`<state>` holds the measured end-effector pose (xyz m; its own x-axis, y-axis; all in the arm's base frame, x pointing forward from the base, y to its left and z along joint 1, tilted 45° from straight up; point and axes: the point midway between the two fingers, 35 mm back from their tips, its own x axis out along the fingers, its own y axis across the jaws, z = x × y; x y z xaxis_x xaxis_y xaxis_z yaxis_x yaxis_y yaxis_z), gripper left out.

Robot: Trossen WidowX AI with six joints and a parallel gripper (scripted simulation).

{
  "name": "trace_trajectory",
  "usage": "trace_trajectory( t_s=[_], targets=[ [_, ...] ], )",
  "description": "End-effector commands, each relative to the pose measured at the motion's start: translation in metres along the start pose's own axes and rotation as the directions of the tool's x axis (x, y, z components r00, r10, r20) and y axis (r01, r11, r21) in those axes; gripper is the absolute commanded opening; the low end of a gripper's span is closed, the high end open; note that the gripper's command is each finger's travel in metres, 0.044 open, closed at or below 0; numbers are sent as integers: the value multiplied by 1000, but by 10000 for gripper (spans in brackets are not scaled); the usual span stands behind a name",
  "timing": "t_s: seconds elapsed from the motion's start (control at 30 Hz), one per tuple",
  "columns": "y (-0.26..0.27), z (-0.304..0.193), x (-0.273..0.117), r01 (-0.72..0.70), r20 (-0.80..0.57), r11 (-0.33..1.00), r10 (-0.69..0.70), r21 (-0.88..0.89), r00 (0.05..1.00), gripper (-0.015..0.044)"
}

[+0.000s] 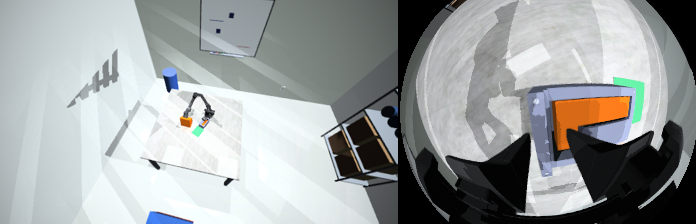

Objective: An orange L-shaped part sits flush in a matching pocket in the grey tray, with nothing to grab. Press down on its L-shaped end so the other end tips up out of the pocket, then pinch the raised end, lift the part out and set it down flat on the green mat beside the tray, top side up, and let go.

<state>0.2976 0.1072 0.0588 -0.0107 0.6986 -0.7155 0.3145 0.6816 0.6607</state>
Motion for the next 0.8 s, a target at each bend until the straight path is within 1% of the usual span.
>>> trace_trajectory(
  t_s=[0.0,0.77],
  targets=[
    [1,2,1,-10,12,1000,10,1,1000,180],
    [2,3,36,-12,11,1000,12,1,1000,180]
  ],
)
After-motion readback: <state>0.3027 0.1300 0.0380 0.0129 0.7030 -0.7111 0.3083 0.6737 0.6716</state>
